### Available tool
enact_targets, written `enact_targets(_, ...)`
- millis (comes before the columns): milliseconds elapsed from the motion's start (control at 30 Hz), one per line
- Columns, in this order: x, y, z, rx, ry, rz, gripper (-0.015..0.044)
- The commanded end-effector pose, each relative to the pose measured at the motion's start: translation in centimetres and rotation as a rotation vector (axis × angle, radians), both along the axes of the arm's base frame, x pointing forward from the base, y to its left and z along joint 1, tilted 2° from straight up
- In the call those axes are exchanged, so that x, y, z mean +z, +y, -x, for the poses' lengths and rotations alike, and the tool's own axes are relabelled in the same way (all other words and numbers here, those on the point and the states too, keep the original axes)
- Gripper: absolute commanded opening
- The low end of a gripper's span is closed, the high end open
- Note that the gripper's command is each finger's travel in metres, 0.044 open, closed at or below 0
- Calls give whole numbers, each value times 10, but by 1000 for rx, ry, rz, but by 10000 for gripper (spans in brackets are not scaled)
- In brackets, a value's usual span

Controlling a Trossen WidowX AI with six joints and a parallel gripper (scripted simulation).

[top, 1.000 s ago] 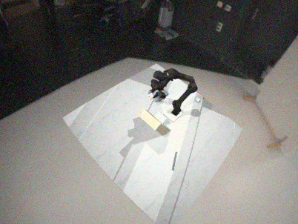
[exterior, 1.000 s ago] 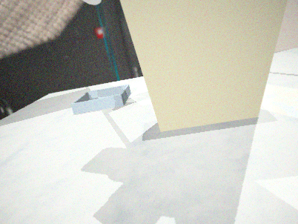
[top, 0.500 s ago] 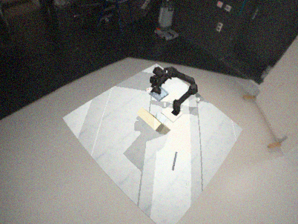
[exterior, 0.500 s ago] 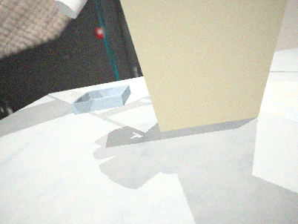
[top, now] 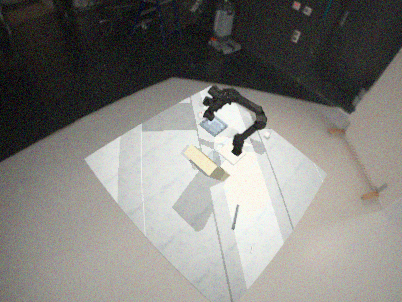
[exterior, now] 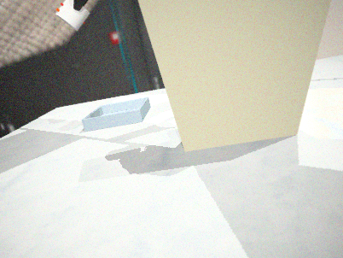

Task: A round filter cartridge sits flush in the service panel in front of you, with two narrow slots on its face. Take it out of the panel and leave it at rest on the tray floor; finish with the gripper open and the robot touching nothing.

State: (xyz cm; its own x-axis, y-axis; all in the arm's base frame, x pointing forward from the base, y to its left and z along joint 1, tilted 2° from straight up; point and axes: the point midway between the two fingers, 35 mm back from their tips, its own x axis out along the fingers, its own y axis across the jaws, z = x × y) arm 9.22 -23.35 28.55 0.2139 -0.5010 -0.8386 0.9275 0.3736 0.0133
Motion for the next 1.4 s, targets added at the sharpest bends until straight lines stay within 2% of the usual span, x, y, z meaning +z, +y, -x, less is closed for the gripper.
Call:
enact_targets(0,2,-2,4,-27,-6,11,0)
enact_targets(733,-70,-34,89,-373,-13,1,0)
enact_targets(1367,-141,-20,172,-690,-22,-7,0)
